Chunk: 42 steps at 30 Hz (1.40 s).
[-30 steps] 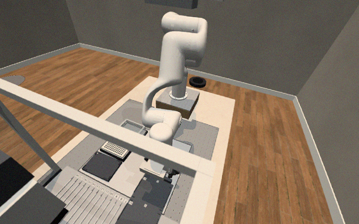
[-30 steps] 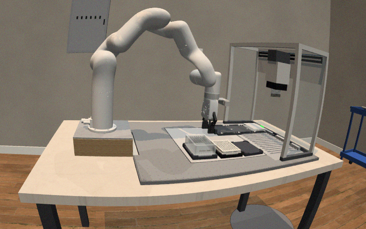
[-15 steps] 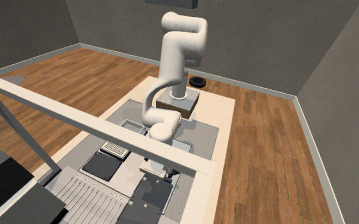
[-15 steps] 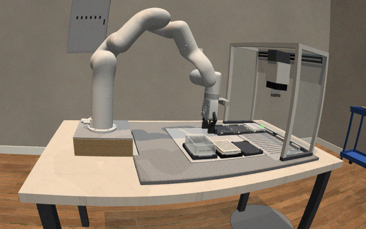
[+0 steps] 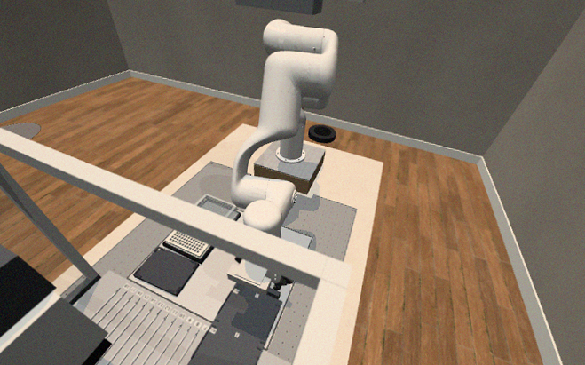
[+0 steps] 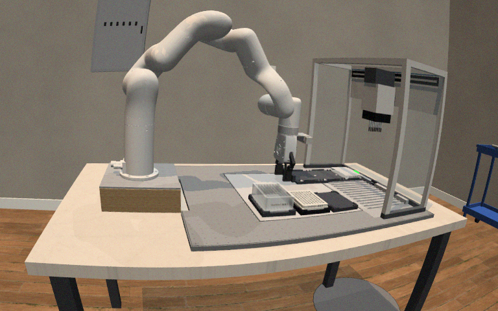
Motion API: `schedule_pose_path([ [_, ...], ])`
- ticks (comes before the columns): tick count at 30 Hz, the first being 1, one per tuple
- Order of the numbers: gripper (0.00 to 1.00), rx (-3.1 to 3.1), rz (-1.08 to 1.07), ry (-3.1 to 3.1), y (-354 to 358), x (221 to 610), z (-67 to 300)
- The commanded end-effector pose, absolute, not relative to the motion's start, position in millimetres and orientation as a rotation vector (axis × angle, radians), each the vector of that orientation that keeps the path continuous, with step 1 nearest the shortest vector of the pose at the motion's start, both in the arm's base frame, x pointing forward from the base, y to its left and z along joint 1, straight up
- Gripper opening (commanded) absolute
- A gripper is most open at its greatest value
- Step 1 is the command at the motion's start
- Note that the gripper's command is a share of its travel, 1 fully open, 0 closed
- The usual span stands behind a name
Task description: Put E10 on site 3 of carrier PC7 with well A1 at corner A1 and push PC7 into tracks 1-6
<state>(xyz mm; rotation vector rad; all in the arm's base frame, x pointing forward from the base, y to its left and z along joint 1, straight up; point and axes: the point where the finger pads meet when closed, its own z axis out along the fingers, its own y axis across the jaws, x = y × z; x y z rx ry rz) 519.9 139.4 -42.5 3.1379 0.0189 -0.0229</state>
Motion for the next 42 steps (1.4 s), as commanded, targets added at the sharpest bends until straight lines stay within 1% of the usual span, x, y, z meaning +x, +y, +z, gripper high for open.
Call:
schedule_pose_path([
  [1,0.81,3.143,0.011,0.018,141,528,-37],
  [28,0.81,3.143,0.011,0.018,141,514,-37],
  [42,0.81,3.143,0.011,0.018,141,513,-34],
])
